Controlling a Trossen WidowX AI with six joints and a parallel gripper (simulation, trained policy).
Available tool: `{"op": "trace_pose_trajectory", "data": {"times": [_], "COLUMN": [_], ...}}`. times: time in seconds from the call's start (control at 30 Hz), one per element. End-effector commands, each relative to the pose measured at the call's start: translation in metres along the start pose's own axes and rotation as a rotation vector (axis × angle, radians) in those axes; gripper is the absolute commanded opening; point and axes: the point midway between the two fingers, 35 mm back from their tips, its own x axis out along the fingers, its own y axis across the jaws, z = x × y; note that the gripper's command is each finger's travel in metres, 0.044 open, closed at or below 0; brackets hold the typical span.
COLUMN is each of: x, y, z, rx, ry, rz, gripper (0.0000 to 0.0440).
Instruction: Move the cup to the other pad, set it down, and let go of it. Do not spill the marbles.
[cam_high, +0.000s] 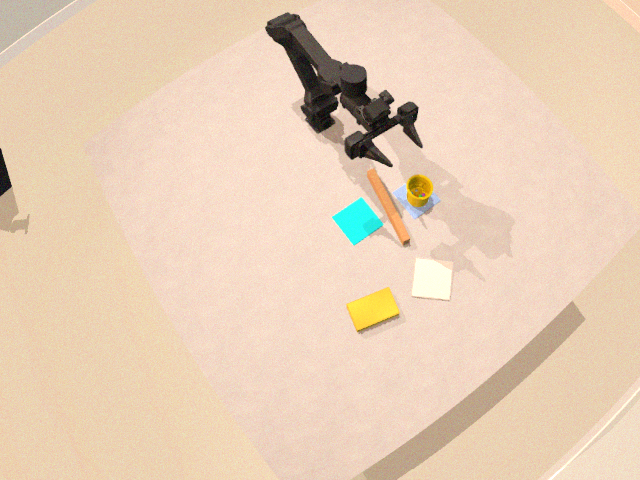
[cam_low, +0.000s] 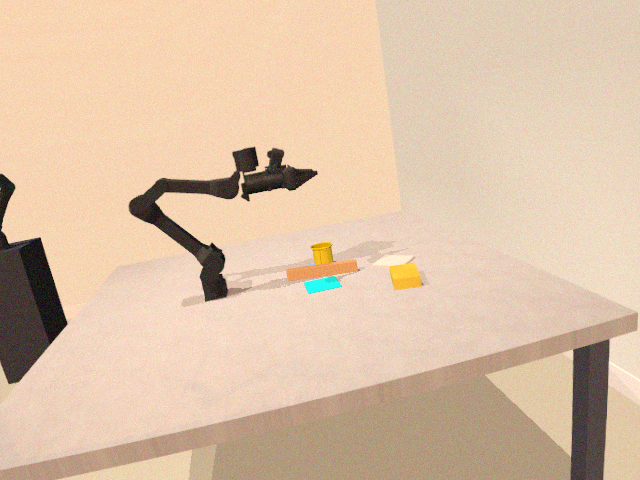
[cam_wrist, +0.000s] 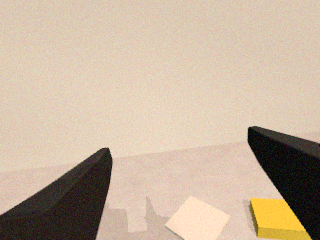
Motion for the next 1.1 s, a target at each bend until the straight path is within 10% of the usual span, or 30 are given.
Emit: {"op": "trace_pose_trajectory", "data": {"times": [0.0,0.4,1.07], "x": [0.0,0.005,0.024], "y": [0.001,0.004,0.021], "z": [0.001,0.007,0.014], "rx": [0.001,0.042,0.253], "ry": [0.0,0.065,0.251], "rz": [0.002,0.001,0.018], "gripper": [0.0374,0.0076,0.0156]}}
